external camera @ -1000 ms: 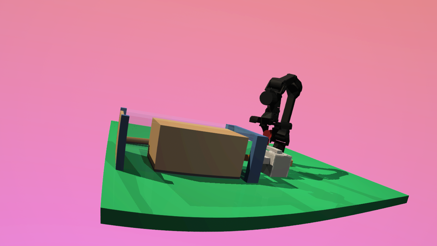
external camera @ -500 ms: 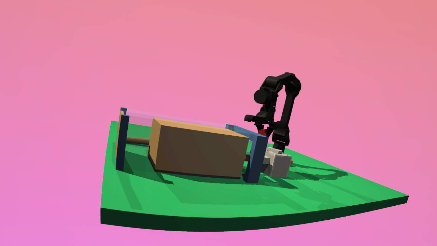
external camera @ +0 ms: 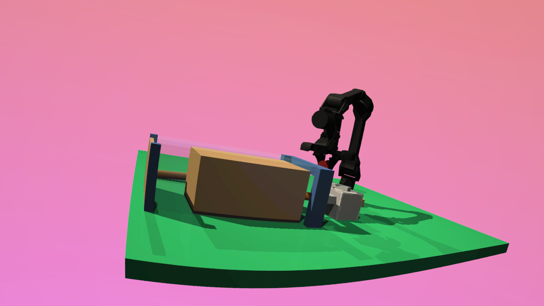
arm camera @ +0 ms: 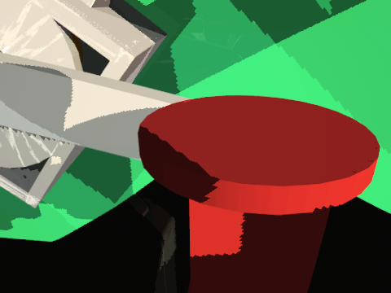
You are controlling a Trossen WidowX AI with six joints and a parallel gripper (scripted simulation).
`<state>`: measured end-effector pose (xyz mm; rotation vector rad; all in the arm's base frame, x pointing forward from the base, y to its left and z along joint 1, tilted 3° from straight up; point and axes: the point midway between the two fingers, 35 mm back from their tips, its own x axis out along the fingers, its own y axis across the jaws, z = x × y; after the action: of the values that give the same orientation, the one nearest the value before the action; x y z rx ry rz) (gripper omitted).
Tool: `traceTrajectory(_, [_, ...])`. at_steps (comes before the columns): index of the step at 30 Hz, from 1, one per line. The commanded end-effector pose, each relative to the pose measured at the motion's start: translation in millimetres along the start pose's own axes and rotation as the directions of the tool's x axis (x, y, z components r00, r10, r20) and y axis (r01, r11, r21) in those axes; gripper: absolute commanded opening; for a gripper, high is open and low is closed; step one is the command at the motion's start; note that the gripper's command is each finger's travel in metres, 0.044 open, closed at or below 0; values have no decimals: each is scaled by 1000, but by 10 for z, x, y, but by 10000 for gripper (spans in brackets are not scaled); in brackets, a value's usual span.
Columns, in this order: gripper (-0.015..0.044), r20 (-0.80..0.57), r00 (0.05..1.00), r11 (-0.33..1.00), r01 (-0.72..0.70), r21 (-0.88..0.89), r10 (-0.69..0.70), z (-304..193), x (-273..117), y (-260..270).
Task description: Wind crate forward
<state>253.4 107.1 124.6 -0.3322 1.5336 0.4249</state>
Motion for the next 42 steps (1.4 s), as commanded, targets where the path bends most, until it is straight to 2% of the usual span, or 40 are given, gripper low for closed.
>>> traceTrajectory(1, [0, 37, 999, 1000, 5, -5, -5, 192, -15, -18])
traceTrajectory(42, [0, 42, 999, 1000, 3, -5, -3, 800, -48, 175])
